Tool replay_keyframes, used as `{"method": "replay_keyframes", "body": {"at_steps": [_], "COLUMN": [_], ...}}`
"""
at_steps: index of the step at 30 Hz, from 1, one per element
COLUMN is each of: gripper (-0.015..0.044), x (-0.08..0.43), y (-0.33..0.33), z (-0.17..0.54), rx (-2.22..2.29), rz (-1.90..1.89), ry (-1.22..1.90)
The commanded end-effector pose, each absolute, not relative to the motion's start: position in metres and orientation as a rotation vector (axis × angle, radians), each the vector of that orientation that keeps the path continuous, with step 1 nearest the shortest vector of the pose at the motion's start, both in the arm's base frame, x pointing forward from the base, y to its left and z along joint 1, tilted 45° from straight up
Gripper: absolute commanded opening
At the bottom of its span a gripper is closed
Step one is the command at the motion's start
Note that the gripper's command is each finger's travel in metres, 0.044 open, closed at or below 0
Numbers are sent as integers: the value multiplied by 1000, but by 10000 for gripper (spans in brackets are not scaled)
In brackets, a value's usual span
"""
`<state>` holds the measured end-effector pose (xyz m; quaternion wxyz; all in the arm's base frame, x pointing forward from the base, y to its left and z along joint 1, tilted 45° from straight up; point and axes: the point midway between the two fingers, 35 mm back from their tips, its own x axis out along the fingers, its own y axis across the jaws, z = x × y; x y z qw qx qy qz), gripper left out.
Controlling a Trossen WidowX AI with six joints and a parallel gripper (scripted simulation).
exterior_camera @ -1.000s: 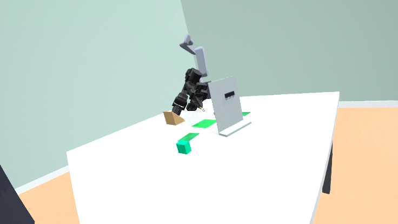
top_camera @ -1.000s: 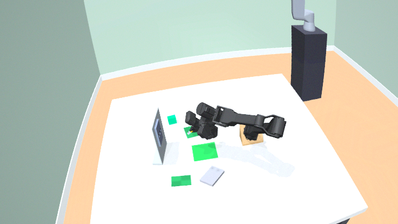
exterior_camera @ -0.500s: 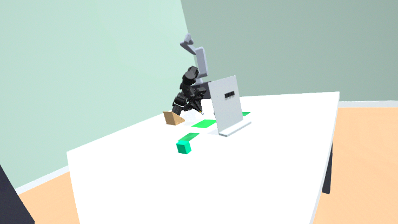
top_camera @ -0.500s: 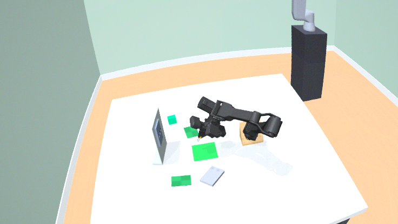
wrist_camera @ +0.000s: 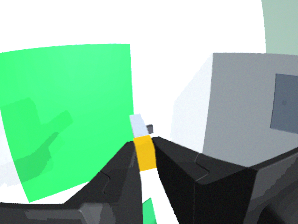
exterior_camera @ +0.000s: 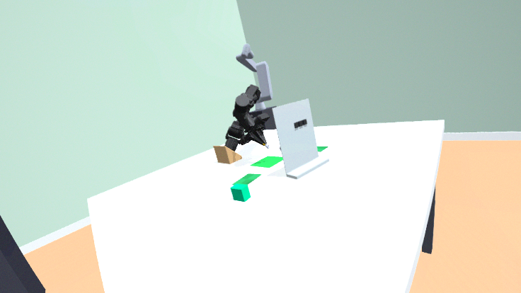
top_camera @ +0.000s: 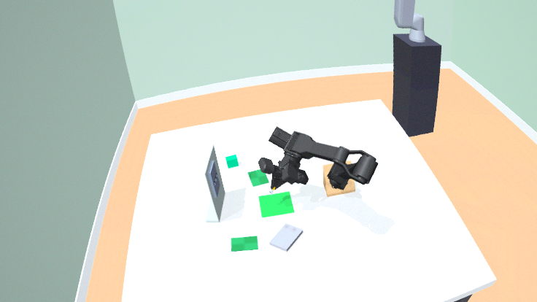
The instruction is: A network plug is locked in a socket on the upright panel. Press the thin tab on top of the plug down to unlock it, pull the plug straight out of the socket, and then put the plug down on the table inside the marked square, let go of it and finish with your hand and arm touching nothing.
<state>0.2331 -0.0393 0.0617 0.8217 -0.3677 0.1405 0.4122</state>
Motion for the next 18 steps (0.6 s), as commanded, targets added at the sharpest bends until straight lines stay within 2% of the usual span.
{"method": "replay_keyframes", "body": {"at_steps": [1,18], "gripper": [0,0], "x": [234,236], "y": [-36,-25], "z": [58,44], "rx": [-776,-778], "rz": [881,882], "ry": [295,299]}}
